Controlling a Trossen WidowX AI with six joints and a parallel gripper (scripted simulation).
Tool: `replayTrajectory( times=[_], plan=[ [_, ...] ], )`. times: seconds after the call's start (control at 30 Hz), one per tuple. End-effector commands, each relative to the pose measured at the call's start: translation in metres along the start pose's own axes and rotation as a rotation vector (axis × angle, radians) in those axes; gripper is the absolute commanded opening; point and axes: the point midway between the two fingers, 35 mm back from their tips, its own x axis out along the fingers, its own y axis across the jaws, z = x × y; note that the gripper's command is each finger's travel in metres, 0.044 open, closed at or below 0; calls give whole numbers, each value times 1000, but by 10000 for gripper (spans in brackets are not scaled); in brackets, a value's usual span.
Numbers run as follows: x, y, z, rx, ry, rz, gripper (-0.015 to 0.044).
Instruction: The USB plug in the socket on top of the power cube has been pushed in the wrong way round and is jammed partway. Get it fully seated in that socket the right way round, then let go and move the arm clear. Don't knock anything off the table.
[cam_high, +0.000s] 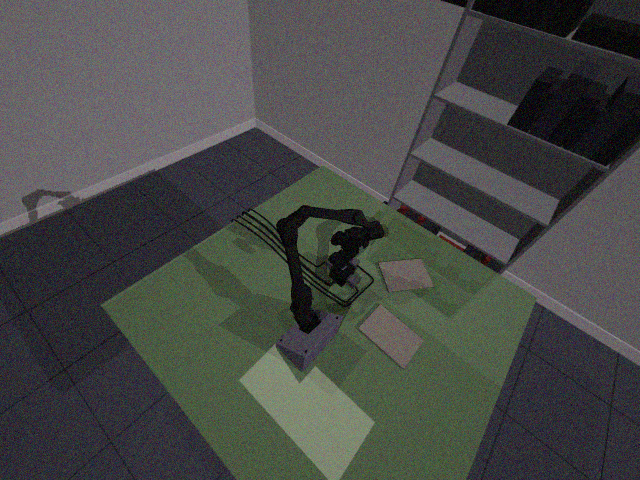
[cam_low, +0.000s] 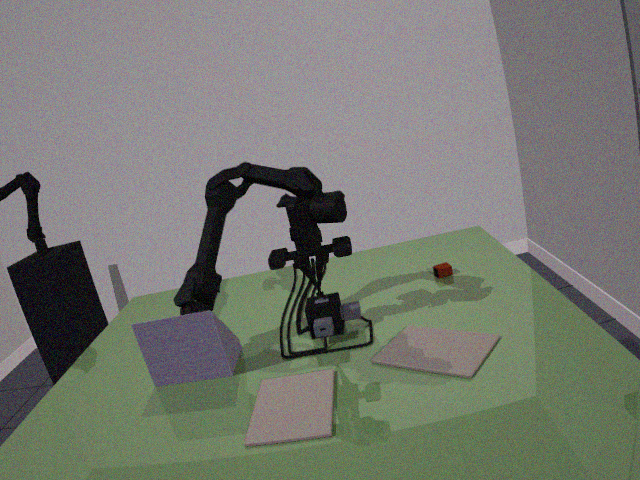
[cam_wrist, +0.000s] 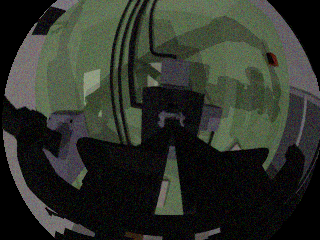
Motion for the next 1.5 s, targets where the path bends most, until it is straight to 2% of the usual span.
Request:
replayTrajectory(
  times=[0.0, 1.47],
  plan=[
    [1, 0, 0, 4, -3, -2, 0],
    [6, 0, 0, 4, -3, -3, 0]
  ],
)
